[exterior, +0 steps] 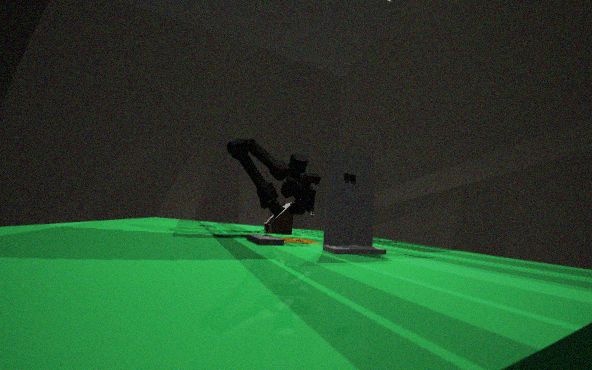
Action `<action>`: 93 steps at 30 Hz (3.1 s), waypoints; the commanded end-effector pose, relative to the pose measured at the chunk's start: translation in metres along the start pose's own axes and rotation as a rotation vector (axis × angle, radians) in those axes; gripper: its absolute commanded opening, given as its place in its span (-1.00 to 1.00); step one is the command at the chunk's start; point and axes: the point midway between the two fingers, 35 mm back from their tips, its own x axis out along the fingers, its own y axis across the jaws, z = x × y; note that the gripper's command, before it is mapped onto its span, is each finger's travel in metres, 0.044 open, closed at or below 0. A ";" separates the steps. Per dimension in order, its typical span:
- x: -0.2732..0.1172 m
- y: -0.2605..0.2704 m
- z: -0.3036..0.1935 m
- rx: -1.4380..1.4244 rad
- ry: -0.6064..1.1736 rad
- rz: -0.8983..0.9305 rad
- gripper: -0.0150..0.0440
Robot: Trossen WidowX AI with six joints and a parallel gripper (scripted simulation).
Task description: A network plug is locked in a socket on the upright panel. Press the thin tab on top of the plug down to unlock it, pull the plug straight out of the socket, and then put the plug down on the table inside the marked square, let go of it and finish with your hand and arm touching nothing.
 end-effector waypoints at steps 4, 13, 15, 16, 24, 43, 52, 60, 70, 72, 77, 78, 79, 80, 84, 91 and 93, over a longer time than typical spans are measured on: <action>-0.001 -0.018 0.020 0.026 -0.094 -0.108 -0.49; -0.003 -0.026 0.028 0.031 -0.134 -0.152 -0.49; -0.002 -0.027 0.028 0.031 -0.133 -0.152 -0.49; -0.001 -0.028 0.028 0.031 -0.133 -0.152 -0.49; 0.007 -0.033 0.027 0.031 -0.132 -0.154 -0.49; 0.022 -0.047 0.029 0.031 -0.131 -0.154 -0.49; 0.028 -0.054 0.030 0.031 -0.132 -0.154 -0.49; 0.033 -0.060 0.031 0.030 -0.134 -0.153 -0.49; 0.038 -0.068 0.034 0.028 -0.137 -0.151 -0.49; 0.039 -0.068 0.034 0.028 -0.138 -0.151 -0.49; 0.039 -0.068 0.035 0.028 -0.137 -0.151 -0.49; 0.039 -0.068 0.035 0.028 -0.137 -0.151 -0.49; 0.040 -0.068 0.035 0.028 -0.137 -0.151 -0.49; 0.040 -0.068 0.035 0.028 -0.137 -0.152 -0.49; 0.042 -0.070 0.036 0.028 -0.136 -0.152 -0.49; 0.041 -0.069 0.037 0.031 -0.142 -0.151 -0.49; 0.041 -0.069 0.037 0.031 -0.142 -0.151 -0.49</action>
